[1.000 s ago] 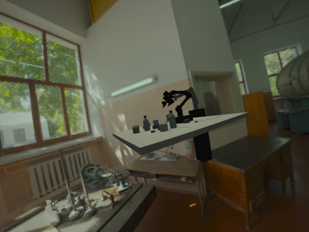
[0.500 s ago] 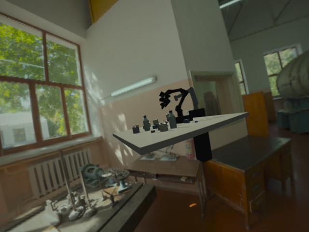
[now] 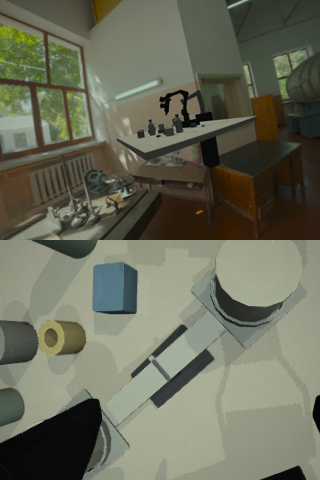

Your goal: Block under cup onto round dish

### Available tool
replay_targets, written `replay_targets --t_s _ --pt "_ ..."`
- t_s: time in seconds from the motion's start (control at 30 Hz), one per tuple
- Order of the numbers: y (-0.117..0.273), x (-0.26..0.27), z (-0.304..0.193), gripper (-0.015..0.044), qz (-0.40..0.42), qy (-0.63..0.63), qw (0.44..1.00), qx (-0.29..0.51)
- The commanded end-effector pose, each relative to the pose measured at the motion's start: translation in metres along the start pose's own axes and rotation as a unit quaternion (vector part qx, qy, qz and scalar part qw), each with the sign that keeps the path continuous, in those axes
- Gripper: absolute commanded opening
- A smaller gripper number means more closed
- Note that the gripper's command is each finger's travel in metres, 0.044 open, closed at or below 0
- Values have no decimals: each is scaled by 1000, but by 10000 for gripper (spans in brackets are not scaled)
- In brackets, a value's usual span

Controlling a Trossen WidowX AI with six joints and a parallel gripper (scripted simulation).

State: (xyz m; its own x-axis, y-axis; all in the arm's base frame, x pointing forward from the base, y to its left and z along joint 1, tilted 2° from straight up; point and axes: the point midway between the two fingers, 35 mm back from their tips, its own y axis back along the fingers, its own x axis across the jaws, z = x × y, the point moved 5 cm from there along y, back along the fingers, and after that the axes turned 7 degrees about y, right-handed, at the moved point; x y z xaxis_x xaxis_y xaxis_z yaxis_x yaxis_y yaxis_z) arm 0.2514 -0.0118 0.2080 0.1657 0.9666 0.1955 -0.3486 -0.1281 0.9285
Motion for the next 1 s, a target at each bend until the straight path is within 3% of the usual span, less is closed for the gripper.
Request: replay_targets --t_s 0.0,0.77,0.97 --pt "-9 -3 16 440 -20 -59 998 17" --pt "-95 -28 77 440 -153 -371 911 91" --pt "-101 -30 80 440 -163 -387 903 94"
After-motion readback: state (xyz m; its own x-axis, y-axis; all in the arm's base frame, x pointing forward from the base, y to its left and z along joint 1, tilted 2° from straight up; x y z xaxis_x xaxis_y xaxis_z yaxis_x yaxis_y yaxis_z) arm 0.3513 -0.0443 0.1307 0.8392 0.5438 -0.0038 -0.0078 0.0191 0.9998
